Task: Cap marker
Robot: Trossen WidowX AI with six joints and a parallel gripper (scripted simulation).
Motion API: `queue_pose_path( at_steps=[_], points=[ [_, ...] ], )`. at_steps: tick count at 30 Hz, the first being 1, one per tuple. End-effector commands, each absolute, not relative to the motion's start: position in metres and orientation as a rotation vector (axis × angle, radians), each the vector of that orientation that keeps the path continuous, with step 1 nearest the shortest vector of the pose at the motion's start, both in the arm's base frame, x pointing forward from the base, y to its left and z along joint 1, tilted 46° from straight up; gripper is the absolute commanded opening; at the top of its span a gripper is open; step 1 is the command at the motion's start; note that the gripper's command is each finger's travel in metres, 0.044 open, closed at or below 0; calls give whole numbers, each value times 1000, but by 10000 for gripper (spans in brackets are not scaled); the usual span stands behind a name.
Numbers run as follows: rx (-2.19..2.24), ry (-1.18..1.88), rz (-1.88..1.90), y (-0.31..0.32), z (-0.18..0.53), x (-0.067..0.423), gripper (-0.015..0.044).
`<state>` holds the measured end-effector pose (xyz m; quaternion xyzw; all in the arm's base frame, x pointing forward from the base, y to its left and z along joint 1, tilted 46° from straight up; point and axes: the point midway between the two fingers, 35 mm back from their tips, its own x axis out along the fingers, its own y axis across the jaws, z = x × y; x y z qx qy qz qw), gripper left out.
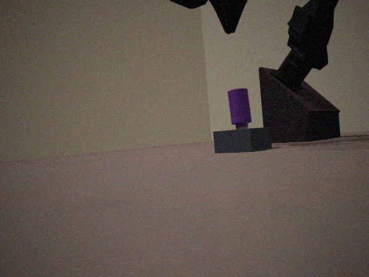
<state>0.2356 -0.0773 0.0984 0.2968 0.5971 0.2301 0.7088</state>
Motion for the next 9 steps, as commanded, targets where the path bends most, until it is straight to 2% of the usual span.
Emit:
queue_pose_path(
  at_steps=[1, 9],
  points=[
    [654, 1331, 517, -79, 101, 234, 79],
    [654, 1331, 517, -79, 101, 234, 289]
  ],
)
